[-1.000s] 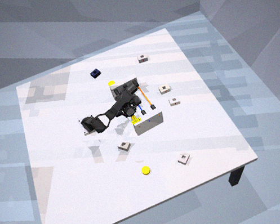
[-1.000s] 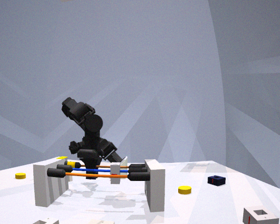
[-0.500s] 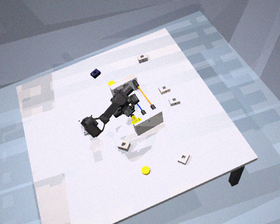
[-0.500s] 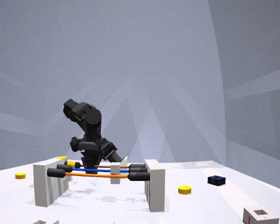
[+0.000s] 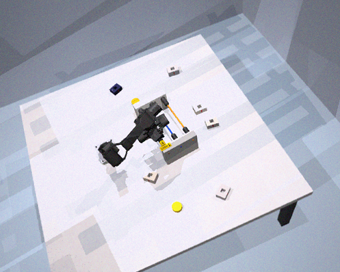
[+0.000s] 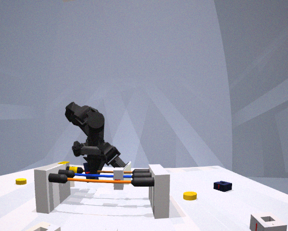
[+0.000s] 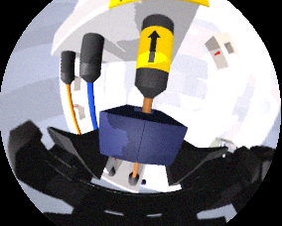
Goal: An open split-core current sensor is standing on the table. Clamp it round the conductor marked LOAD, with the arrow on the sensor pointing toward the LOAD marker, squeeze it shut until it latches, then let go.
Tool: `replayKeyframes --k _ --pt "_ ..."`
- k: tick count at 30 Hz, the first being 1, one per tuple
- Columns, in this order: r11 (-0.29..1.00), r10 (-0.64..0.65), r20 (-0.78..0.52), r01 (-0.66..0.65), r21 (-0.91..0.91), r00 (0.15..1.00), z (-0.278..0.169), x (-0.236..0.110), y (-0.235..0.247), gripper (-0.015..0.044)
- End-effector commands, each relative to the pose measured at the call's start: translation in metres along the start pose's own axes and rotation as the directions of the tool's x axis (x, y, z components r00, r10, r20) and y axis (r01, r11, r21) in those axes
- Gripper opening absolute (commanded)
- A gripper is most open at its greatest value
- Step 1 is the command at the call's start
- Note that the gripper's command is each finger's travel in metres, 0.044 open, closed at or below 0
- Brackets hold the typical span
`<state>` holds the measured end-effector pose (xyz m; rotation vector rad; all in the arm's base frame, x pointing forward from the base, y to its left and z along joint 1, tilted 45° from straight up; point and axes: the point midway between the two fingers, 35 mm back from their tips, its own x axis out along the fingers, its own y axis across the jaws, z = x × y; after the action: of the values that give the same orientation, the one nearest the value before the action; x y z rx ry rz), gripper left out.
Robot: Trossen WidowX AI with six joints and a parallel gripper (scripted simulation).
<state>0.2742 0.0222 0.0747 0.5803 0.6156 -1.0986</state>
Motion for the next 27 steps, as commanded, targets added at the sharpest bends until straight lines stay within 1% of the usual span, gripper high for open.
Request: replayKeyframes --k 1,12,16,17,27 --pt "1.0 -0.001 -0.002 0.001 0.001 1.0 -0.0002 -0.0003 0.0 0.0157" --pt "1.0 -0.008 -0.002 0.008 0.001 1.0 0.0005 -0.001 0.0002 0.044" --pt "1.0 -0.004 0.001 0.004 -0.003 1.0 0.0001 0.0001 -0.0006 0.0335" --pt "1.0 -0.004 0.001 0.004 -0.003 1.0 0.0001 0.0001 -0.0006 0.0318" --pt "1.0 -0.004 0.001 0.004 -0.003 1.0 0.0001 0.0001 -0.0006 0.0252"
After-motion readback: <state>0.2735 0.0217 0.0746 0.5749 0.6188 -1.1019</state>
